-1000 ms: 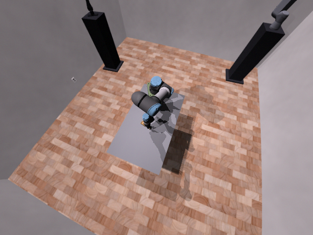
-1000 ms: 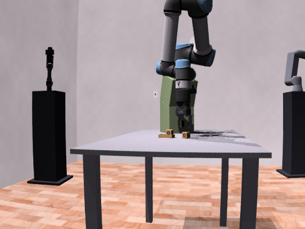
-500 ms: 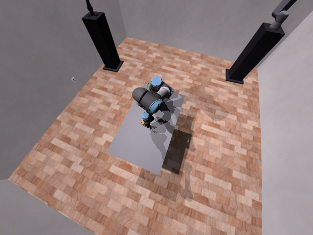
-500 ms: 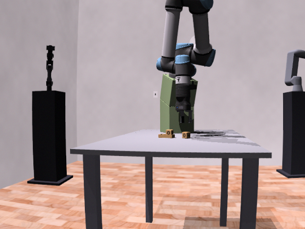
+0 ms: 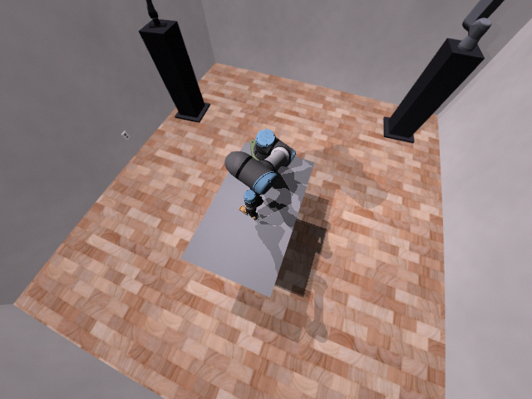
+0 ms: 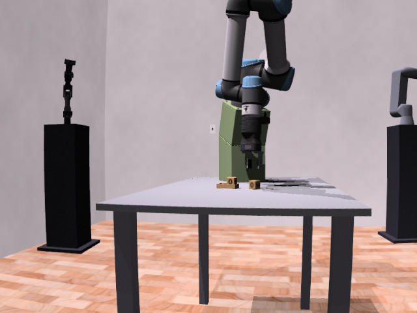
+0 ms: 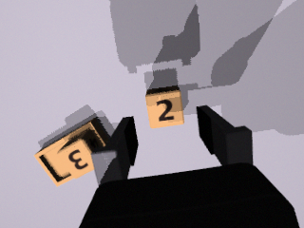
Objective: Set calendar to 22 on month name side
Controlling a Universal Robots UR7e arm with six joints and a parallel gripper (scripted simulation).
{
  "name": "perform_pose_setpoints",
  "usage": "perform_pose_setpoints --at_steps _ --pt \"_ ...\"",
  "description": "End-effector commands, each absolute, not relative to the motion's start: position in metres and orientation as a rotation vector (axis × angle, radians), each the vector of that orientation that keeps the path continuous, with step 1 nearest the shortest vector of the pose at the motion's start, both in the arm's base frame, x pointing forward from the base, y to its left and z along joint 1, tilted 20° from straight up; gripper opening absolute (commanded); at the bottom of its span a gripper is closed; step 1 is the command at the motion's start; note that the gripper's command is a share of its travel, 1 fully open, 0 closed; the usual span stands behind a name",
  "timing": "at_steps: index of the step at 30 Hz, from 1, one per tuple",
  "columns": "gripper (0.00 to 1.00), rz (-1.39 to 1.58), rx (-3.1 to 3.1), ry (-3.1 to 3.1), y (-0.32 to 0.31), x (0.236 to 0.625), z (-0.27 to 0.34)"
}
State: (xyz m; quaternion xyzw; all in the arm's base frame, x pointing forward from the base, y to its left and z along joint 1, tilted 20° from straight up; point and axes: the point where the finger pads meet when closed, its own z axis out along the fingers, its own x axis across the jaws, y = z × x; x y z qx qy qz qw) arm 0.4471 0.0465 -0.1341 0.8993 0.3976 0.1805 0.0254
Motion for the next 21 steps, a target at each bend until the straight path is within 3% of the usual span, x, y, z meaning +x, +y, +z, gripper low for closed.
perform_pose_setpoints --at_steps 1,21 --pt "0.90 0.574 2.744 1.204 0.0466 0.4475 -0.1352" --pt "0.90 0.651 2.612 1.100 0.0483 0.4452 -0.1321"
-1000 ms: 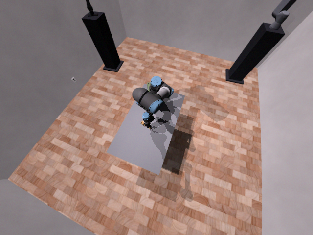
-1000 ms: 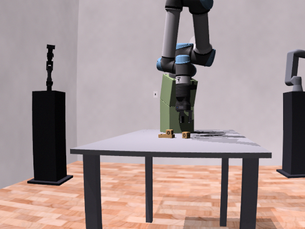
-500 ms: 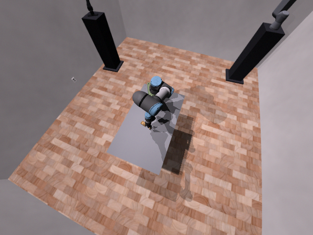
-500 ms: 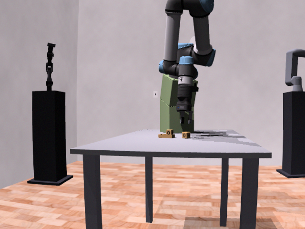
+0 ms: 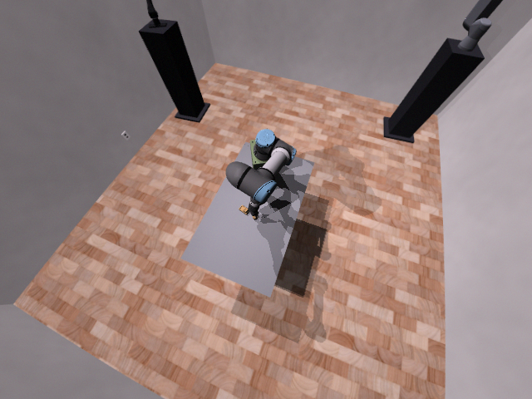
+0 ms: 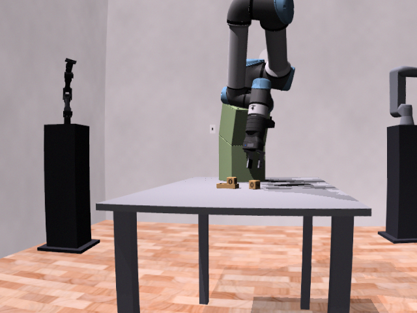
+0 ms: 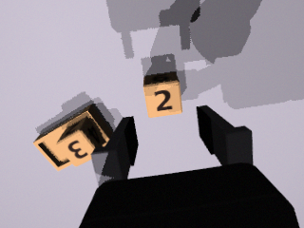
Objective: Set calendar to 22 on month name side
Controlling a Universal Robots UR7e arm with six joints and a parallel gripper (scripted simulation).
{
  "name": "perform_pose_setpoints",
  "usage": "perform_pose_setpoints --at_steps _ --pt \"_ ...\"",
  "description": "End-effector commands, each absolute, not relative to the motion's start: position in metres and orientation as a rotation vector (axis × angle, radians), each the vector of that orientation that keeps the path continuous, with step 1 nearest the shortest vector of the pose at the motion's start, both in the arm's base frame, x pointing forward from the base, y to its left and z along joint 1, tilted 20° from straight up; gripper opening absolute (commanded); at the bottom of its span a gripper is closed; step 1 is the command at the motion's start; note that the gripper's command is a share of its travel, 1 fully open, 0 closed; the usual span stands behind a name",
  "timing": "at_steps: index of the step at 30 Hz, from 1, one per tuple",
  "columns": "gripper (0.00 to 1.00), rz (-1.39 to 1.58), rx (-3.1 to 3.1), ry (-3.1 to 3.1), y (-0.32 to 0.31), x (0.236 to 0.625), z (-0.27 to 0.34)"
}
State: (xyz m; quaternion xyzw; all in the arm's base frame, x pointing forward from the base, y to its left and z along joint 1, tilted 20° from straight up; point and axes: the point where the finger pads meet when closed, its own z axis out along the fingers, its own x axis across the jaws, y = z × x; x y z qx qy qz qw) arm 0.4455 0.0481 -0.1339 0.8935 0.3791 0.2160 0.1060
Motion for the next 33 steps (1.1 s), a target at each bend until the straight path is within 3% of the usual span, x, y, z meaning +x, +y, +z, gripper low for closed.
perform_pose_setpoints --at_steps 1,33 --pt "0.90 0.652 2.610 1.098 0.0483 0.4451 -0.1319" --pt "0.90 0.706 2.452 0.995 0.0491 0.4461 -0.1351"
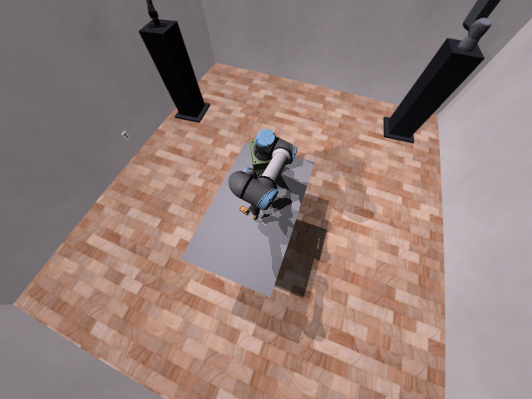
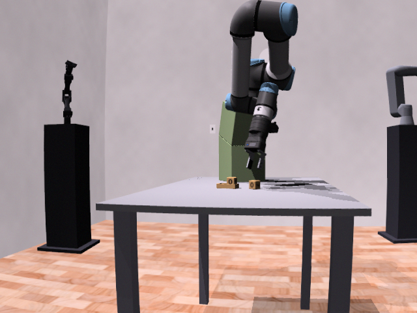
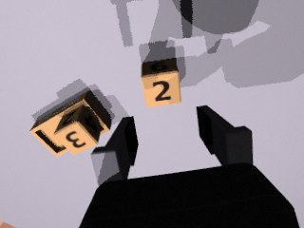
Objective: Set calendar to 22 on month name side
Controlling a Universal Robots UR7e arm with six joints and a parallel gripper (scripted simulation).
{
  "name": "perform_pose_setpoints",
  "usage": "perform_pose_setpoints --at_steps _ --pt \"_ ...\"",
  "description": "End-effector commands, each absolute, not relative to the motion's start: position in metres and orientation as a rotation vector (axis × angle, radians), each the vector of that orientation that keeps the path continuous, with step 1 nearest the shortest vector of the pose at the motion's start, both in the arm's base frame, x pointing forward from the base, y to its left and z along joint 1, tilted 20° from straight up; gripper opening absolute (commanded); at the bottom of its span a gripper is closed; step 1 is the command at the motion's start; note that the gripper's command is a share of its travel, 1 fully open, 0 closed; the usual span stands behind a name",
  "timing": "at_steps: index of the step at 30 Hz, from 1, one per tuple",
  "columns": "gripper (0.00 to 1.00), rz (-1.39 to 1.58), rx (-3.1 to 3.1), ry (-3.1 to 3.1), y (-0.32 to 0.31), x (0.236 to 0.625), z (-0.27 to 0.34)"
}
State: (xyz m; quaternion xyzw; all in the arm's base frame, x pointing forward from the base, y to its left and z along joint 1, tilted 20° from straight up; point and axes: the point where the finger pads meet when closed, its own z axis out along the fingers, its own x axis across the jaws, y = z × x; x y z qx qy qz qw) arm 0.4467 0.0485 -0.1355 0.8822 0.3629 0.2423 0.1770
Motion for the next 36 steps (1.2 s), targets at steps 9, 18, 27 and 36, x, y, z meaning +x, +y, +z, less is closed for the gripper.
perform_pose_setpoints --at_steps 9,18,27,36 --pt "0.90 0.740 2.389 0.944 0.0503 0.4437 -0.1333" --pt "0.90 0.744 2.382 0.938 0.0504 0.4433 -0.1330" --pt "0.90 0.755 2.321 0.906 0.0500 0.4456 -0.1347" --pt "0.90 0.795 2.194 0.821 0.0514 0.4447 -0.1355"
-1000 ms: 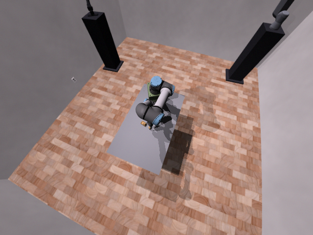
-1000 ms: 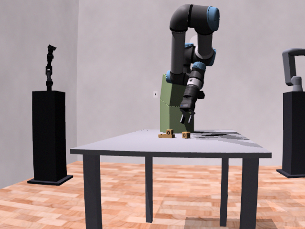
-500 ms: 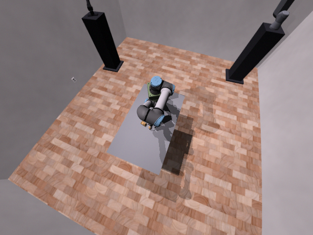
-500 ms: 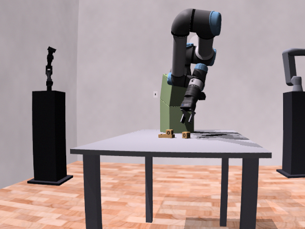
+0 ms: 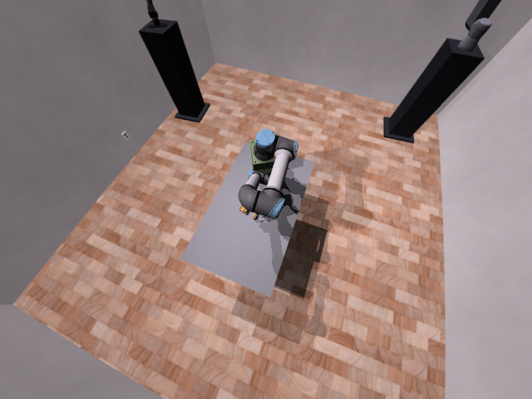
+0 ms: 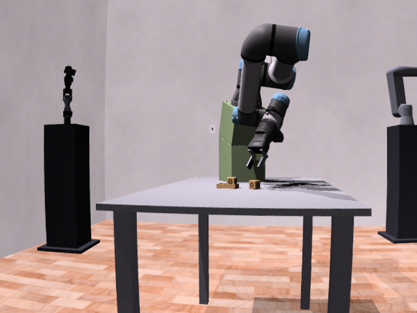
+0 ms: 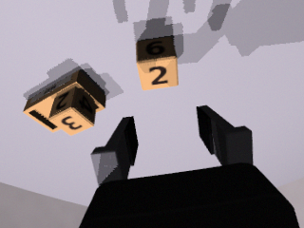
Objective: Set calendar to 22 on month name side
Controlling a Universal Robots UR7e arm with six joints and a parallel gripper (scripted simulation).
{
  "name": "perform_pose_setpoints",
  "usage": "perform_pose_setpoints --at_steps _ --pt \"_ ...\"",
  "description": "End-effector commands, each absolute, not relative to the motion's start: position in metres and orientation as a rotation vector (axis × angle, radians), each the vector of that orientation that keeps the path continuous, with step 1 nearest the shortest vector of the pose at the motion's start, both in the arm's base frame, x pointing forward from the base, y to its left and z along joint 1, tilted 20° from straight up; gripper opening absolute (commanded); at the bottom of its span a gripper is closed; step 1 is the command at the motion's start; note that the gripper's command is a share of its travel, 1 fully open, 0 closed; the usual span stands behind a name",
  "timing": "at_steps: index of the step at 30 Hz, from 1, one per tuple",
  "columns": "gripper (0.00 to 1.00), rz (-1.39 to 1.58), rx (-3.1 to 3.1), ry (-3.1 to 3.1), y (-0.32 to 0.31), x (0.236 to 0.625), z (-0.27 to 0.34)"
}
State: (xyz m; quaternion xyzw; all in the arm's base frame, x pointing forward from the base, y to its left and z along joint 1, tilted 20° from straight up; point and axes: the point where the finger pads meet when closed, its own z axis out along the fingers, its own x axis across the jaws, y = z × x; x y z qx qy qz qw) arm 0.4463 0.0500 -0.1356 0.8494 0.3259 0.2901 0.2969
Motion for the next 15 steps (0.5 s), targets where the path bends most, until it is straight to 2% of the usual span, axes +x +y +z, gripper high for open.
perform_pose_setpoints --at_steps 1,15 --pt "0.90 0.800 2.183 0.812 0.0516 0.4441 -0.1354" --pt "0.90 0.814 2.154 0.788 0.0523 0.4422 -0.1351"
